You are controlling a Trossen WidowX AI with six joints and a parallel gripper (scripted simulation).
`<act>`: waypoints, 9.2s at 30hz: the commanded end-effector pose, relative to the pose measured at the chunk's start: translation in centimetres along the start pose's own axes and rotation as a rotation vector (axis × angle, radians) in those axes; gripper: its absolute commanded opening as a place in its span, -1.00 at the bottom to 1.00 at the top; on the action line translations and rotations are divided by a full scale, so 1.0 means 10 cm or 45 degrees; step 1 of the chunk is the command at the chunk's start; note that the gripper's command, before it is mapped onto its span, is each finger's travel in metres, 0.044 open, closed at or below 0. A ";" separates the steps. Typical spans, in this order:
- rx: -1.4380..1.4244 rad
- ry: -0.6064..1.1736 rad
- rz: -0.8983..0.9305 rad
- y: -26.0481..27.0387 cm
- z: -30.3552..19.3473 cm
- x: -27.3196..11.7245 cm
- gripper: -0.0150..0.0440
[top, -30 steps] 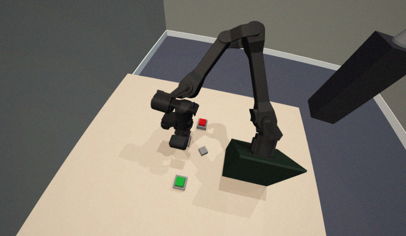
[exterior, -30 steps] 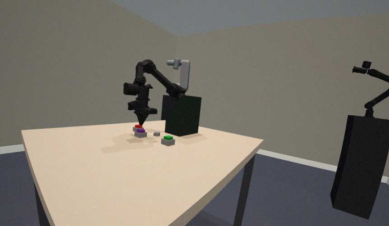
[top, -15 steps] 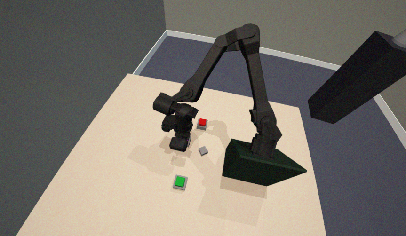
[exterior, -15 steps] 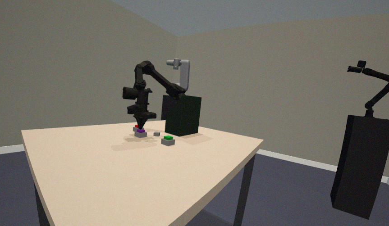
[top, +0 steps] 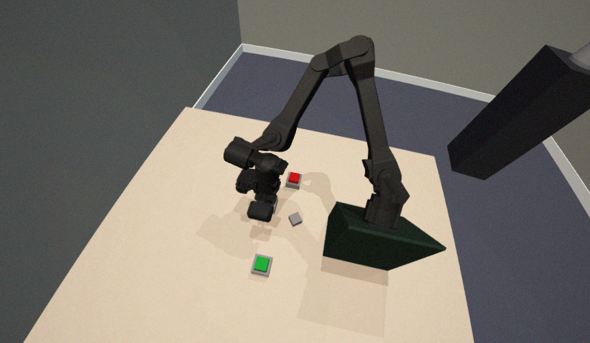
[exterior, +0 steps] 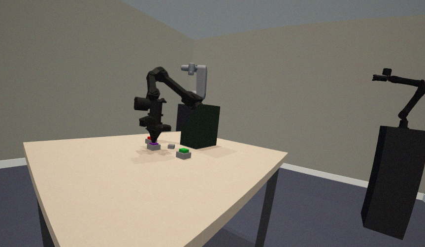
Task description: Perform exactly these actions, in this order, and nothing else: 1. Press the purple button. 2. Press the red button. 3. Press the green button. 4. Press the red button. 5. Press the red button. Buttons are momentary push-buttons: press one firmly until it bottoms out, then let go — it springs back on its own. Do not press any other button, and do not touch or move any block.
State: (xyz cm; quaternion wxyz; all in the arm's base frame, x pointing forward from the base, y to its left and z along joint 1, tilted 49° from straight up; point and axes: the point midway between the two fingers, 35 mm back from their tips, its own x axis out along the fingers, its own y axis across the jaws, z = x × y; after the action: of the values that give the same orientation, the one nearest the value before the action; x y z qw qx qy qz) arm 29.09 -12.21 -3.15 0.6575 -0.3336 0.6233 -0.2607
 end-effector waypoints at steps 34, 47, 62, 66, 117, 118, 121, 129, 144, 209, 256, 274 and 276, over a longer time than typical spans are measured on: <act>-0.049 0.018 0.016 -0.26 -0.13 -0.93 -0.42; -0.014 0.007 0.005 -1.04 -0.60 -0.93 -0.42; -0.014 0.007 0.002 -1.04 -0.60 -0.32 -0.42; -0.014 0.008 0.003 -1.04 -0.60 -0.26 -0.42; -0.014 0.008 0.002 -1.04 -0.60 -0.32 -0.42; -0.014 0.008 0.002 -1.04 -0.60 -0.32 -0.42; -0.013 0.008 0.009 -1.03 -0.58 -0.49 -0.42; -0.014 0.007 0.005 -1.04 -0.60 -0.93 -0.42; -0.024 -0.009 0.101 0.35 -0.01 -1.02 -0.42; -0.011 0.005 0.014 1.83 -0.30 -0.02 -0.42; -0.020 -0.014 0.084 -0.22 -0.14 -0.99 -0.42; -0.009 0.014 0.011 -1.03 -0.58 -0.61 -0.42; -0.012 0.010 0.006 -1.04 -0.60 -0.39 -0.42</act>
State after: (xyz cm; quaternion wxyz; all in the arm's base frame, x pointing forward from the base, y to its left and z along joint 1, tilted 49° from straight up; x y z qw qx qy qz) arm 23.83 -14.06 9.55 0.6609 -0.3314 0.6208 -0.2607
